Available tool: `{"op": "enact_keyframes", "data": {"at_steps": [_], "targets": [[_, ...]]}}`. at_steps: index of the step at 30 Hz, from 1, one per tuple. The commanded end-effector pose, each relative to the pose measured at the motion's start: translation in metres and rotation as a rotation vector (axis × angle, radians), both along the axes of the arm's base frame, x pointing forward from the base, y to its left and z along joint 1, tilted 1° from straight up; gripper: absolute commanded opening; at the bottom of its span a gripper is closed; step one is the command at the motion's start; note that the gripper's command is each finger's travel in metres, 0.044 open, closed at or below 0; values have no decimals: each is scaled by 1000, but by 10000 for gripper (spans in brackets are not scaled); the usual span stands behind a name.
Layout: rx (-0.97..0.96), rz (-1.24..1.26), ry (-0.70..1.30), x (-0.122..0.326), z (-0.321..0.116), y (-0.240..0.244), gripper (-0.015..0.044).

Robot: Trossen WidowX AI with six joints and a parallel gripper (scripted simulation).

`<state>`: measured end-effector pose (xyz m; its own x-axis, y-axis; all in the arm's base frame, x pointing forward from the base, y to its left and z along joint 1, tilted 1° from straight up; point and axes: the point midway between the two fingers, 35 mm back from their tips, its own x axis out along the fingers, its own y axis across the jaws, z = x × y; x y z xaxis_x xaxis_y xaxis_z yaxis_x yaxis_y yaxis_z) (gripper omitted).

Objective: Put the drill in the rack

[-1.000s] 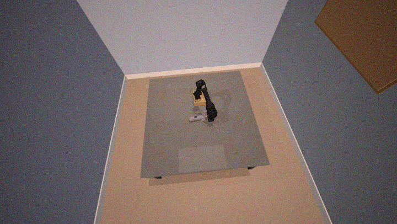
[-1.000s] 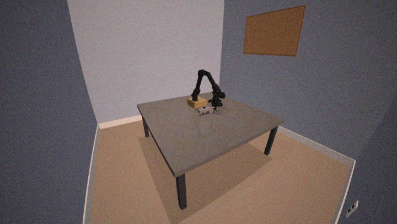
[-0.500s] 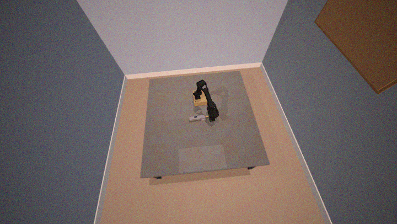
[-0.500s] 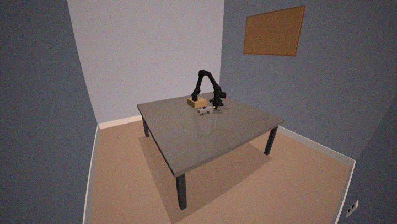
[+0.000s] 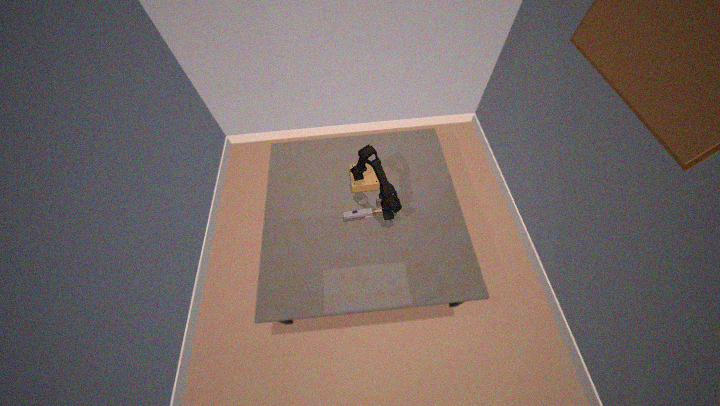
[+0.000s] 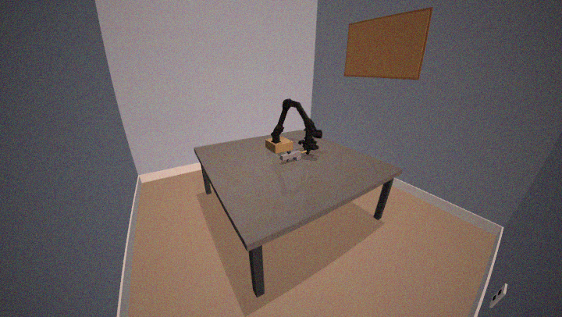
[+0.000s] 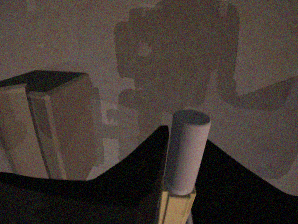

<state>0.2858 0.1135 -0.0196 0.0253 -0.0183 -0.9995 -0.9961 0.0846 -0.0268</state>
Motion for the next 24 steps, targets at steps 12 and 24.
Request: {"op": "enact_keyframes", "data": {"at_steps": [12,24], "targets": [[5,-4,-6,4,2,23,0],[6,-4,-6,2,4,28,0]]}}
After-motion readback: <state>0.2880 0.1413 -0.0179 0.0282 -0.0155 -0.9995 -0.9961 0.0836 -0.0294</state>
